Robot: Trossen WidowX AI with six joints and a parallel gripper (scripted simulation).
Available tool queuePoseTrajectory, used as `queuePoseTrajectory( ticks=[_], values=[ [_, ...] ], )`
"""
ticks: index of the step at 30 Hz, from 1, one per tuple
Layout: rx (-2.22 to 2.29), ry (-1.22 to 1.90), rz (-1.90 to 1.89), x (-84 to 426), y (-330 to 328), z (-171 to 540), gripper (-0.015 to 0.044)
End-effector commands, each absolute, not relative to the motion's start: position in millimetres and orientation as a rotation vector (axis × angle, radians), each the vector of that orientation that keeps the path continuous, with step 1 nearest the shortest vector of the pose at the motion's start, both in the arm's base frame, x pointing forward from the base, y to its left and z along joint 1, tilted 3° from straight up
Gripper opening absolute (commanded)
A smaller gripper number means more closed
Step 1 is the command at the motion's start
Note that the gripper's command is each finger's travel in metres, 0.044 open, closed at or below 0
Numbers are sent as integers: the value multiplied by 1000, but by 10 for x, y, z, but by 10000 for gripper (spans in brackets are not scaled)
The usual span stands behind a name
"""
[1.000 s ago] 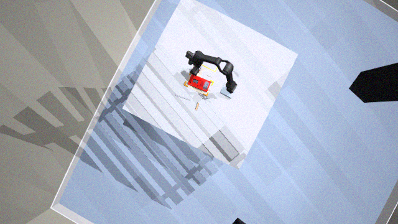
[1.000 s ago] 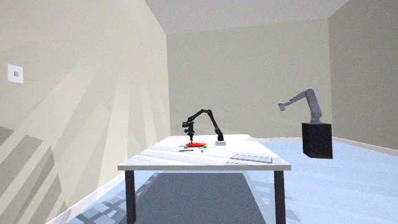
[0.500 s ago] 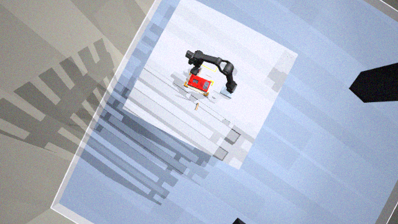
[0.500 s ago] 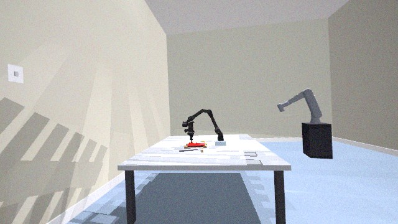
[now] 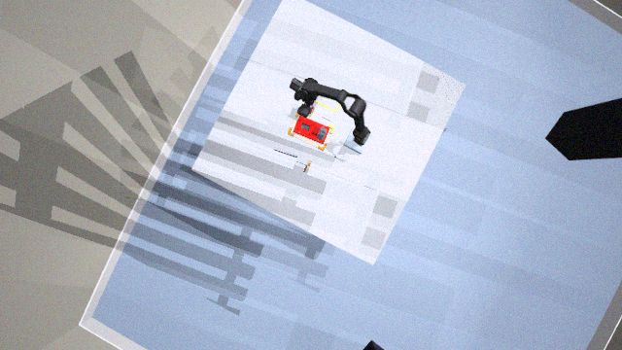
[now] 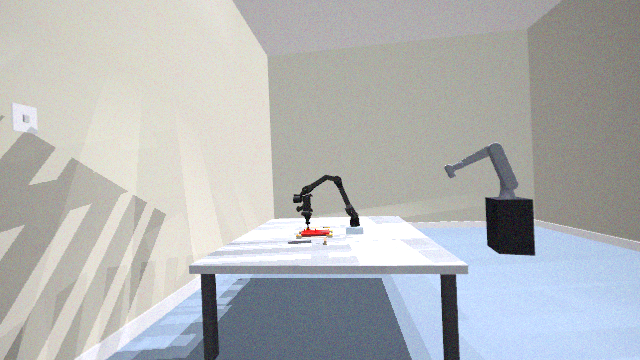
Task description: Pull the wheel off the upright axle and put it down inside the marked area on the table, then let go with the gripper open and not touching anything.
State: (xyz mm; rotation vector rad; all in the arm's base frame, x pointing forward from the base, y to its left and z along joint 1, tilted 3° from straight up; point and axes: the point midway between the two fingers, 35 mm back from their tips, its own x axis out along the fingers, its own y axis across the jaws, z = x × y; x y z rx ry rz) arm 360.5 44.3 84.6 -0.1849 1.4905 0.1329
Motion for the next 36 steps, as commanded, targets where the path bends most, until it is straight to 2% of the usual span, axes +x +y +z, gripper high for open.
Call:
queuePoseTrajectory(
  ticks=[1,27,36],
  values=[
    [-184,1489,131,3603,443,869,0],
    [-187,1496,135,3575,450,1160,0],
    [-187,1496,133,3513,162,1188,0]
  ],
)
